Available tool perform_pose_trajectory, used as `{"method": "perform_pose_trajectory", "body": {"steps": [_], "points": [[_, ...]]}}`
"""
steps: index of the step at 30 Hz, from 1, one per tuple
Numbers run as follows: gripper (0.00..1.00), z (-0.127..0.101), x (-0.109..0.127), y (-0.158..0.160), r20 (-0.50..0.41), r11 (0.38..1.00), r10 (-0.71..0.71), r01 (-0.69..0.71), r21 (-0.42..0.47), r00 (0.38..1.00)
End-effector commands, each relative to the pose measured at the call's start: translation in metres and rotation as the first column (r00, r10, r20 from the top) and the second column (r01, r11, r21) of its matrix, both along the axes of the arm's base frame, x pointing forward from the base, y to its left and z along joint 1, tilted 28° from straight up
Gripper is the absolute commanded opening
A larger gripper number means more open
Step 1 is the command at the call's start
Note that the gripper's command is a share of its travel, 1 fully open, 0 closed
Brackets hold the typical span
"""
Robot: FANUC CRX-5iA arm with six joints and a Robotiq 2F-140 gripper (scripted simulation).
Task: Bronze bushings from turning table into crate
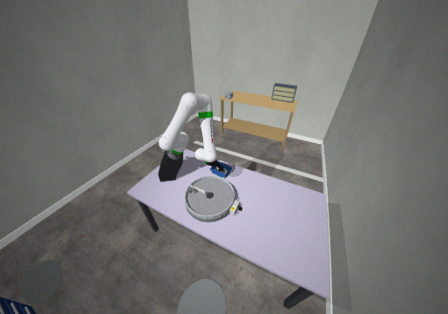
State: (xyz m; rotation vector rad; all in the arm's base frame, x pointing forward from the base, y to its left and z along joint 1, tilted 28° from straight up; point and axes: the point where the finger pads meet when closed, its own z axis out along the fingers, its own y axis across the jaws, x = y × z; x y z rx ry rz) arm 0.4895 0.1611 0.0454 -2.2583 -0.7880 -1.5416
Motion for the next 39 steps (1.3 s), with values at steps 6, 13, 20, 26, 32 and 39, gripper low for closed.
{"method": "perform_pose_trajectory", "body": {"steps": [6,13,20,26,32,39], "points": [[0.0,-0.0001,0.0001,0.0,0.0,1.0,0.0,0.0,0.0,1.0],[0.0,-0.0001,0.0001,0.0,0.0,1.0,0.0,0.0,0.0,1.0],[0.0,-0.0001,0.0001,0.0,0.0,1.0,0.0,0.0,0.0,1.0],[0.0,-0.0001,0.0001,0.0,0.0,1.0,0.0,0.0,0.0,1.0],[0.0,-0.0001,0.0001,0.0,0.0,1.0,0.0,0.0,0.0,1.0],[0.07,-0.0001,0.0001,0.0,0.0,1.0,0.0,0.0,0.0,1.0]]}}
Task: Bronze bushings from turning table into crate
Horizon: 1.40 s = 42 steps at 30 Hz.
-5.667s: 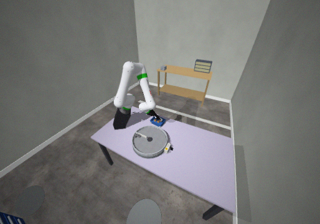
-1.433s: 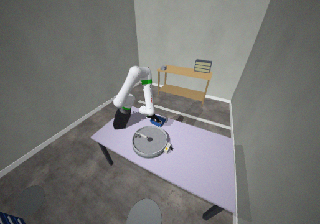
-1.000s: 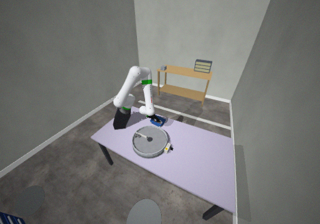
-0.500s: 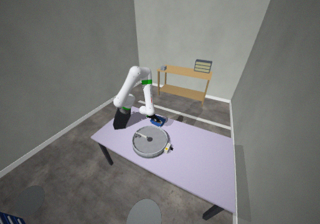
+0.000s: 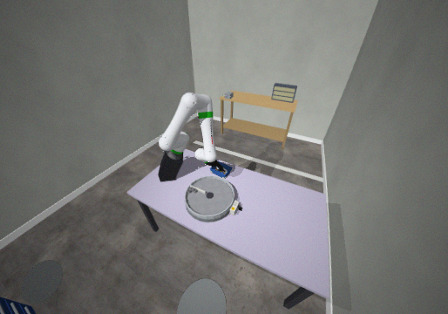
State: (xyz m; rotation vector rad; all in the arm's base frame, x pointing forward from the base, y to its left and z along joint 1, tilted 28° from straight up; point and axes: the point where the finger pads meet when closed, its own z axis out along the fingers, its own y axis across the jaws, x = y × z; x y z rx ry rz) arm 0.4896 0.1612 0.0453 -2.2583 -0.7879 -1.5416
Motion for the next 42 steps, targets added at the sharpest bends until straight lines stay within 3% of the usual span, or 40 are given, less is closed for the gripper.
{"method": "perform_pose_trajectory", "body": {"steps": [1,33,42], "points": [[0.07,0.0,0.0,-0.0001,0.0,1.0,0.0,0.0,0.0,1.0],[0.07,0.0002,0.0,-0.0001,0.0,1.0,0.0,0.0,0.0,1.0],[0.07,0.0099,-0.0045,-0.0025,0.0,1.0,0.0,0.0,0.0,1.0]]}}
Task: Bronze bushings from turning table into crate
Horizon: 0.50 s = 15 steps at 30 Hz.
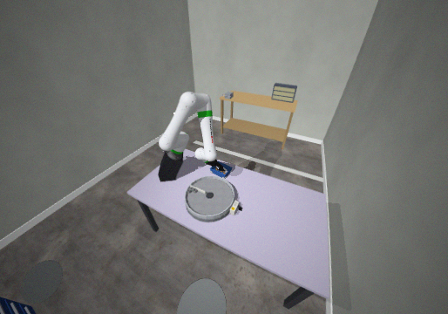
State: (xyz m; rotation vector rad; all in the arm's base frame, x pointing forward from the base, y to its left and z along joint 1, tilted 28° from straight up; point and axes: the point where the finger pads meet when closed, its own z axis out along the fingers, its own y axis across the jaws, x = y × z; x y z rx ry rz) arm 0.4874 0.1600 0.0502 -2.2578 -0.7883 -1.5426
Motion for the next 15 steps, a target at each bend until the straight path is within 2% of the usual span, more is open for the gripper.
{"method": "perform_pose_trajectory", "body": {"steps": [1,12,15], "points": [[0.07,0.008,-0.004,-0.002,-0.001,1.0,0.0,0.0,0.0,1.0],[0.07,0.051,-0.024,-0.013,-0.001,1.0,0.0,0.0,0.0,1.0],[0.07,0.055,-0.025,-0.014,-0.001,1.0,0.0,0.0,0.0,1.0]]}}
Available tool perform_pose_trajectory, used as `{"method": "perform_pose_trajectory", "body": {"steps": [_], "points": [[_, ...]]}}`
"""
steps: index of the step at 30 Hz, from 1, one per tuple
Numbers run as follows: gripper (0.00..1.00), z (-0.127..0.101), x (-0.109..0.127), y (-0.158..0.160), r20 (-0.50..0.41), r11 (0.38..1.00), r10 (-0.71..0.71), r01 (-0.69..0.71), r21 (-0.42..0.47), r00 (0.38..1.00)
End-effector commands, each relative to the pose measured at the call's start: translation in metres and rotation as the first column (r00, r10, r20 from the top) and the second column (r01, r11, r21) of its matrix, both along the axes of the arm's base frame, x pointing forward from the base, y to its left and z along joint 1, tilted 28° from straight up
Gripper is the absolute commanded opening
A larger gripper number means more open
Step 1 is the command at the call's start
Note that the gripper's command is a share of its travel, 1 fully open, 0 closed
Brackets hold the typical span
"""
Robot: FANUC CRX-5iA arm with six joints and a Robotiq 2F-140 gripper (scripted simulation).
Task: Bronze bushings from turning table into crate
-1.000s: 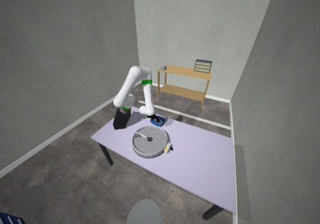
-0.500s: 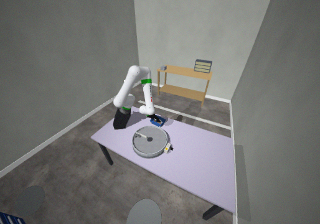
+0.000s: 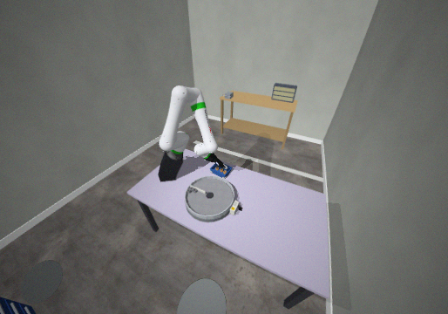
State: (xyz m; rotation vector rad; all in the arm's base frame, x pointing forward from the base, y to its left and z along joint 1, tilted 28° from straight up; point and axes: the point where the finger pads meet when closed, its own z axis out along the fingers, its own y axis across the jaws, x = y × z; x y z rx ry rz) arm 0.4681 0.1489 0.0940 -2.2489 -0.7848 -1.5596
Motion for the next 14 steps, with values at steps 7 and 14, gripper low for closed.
{"method": "perform_pose_trajectory", "body": {"steps": [7,14], "points": [[0.07,0.026,-0.013,-0.006,-0.013,1.0,0.002,-0.003,-0.005,1.0],[0.07,0.026,-0.013,-0.006,-0.013,1.0,0.002,-0.003,-0.005,1.0]]}}
